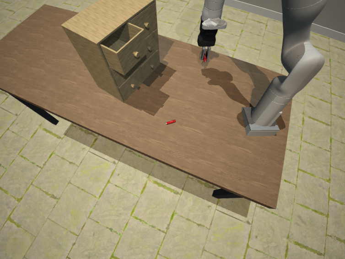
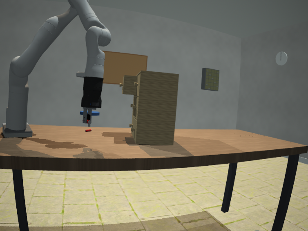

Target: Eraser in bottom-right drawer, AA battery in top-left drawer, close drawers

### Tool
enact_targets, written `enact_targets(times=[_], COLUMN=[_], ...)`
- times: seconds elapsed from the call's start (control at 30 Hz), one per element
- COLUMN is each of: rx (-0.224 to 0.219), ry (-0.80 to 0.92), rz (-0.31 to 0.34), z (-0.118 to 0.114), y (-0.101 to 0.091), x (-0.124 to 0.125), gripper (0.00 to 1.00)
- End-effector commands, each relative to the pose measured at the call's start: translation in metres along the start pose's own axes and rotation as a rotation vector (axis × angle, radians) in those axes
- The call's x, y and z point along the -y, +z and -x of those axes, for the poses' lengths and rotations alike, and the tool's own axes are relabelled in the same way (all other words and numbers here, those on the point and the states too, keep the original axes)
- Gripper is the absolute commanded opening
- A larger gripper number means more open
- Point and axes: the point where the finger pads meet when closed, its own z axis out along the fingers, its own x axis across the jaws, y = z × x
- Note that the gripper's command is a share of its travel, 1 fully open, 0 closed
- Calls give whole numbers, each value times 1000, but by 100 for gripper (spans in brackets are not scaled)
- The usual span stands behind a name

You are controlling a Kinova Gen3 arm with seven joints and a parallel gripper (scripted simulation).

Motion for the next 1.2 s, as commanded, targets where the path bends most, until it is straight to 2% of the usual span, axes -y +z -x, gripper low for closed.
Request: enact_targets(times=[0.0,0.37,0.47,0.5,0.53,0.57,0.6,0.67,0.7,0.83,0.87,0.9,0.93,1.0,1.03,1.1,1.13,1.17], rx=[-17,-17,-15,-15,-14,-14,-13,-13,-12,-12,-12,-12,-12,-12,-12,-12,-12,-12], ry=[-17,-26,-124,-124,-184,-184,-255,-255,-336,-336,-421,-421,-508,-508,-593,-593,-671,-671], rz=[4,4,5,5,6,6,6,6,7,7,8,8,8,8,9,9,10,10], z=[-9,-11,-36,-36,-51,-51,-68,-68,-88,-88,-108,-108,-127,-127,-145,-145,-161,-161], y=[-8,-9,-9,-9,-9,-9,-9,-9,-9,-9,-10,-10,-10,-10,-10,-10,-10,-10], x=[2,3,15,15,23,23,35,35,49,49,65,65,84,84,104,104,125,125], gripper=[31,31,31,31,31,31,31,31,31,31,31,31,31,31,31,31,31,31])
